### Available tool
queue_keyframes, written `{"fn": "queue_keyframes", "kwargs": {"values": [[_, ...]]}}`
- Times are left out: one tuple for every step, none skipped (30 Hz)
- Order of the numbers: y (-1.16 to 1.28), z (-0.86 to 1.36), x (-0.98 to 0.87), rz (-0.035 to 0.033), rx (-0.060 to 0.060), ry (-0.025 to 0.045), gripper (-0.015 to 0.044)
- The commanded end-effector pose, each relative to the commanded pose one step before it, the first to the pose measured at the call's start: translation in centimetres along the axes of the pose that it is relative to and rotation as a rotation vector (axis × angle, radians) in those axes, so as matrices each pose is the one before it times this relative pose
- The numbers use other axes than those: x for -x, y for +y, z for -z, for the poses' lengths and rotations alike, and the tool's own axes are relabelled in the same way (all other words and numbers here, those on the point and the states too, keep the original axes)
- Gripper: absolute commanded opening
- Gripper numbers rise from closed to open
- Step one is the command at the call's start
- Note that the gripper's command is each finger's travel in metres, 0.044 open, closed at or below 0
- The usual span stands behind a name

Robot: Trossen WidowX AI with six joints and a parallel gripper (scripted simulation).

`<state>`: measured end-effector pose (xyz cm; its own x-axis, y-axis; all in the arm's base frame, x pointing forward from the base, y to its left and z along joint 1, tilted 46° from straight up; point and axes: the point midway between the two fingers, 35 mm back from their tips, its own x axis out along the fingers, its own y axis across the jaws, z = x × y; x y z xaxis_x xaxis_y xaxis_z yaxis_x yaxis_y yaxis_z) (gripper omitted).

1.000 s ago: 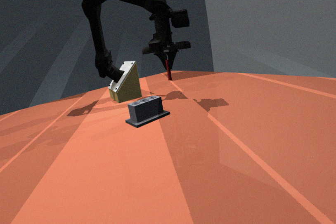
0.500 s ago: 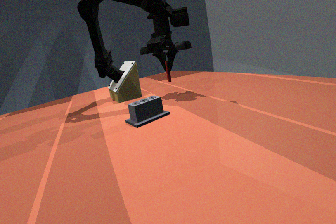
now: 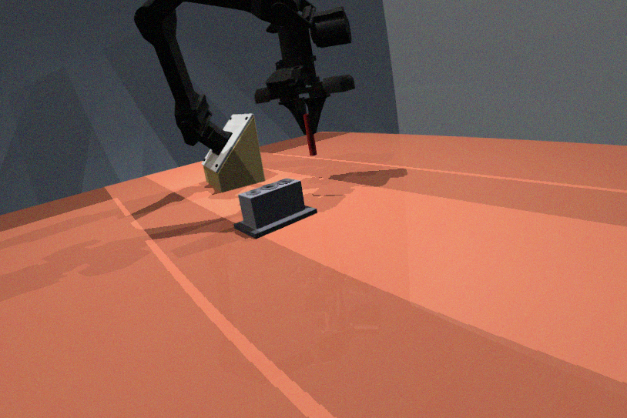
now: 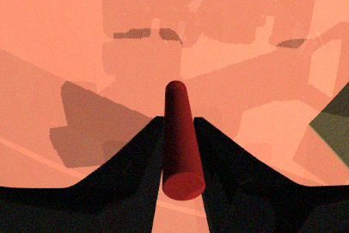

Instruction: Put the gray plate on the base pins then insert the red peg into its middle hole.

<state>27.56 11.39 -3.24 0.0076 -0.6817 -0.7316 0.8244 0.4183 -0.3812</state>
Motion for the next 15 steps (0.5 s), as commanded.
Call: {"fn": "queue_keyframes", "kwargs": {"values": [[0.229, -1.302, 0.43, -0.01283, -0.0019, -0.00123, 0.0], [0.04, -0.288, 0.019, -0.00046, 0.0001, -0.00036, 0.0], [0.037, -0.289, 0.018, -0.00043, 0.0, -0.00039, 0.0], [0.035, -0.29, 0.017, -0.0004, 0.0, -0.00042, 0.0], [0.032, -0.291, 0.016, -0.00037, 0.0, -0.00045, 0.0], [0.029, -0.293, 0.015, -0.00034, 0.0, -0.00048, 0.0], [0.026, -0.294, 0.014, -0.00031, 0.0, -0.00051, 0.0], [0.023, -0.295, 0.013, -0.00028, 0.0, -0.00054, 0.0], [0.021, -0.296, 0.012, -0.00025, 0.0, -0.00057, 0.0], [0.018, -0.297, 0.01, -0.00021, 0.0, -0.0006, 0.0], [0.015, -0.298, 0.009, -0.00018, 0.0, -0.00063, 0.0], [0.012, -0.299, 0.008, -0.00015, -0.0001, -0.00066, 0.0], [0.009, -0.3, 0.007, -0.00012, -0.0001, -0.00069, 0.0], [0.007, -0.301, 0.006, -0.00008, -0.0001, -0.00072, 0.0], [0.004, -0.302, 0.005, -0.00005, -0.0001, -0.00075, 0.0]]}}
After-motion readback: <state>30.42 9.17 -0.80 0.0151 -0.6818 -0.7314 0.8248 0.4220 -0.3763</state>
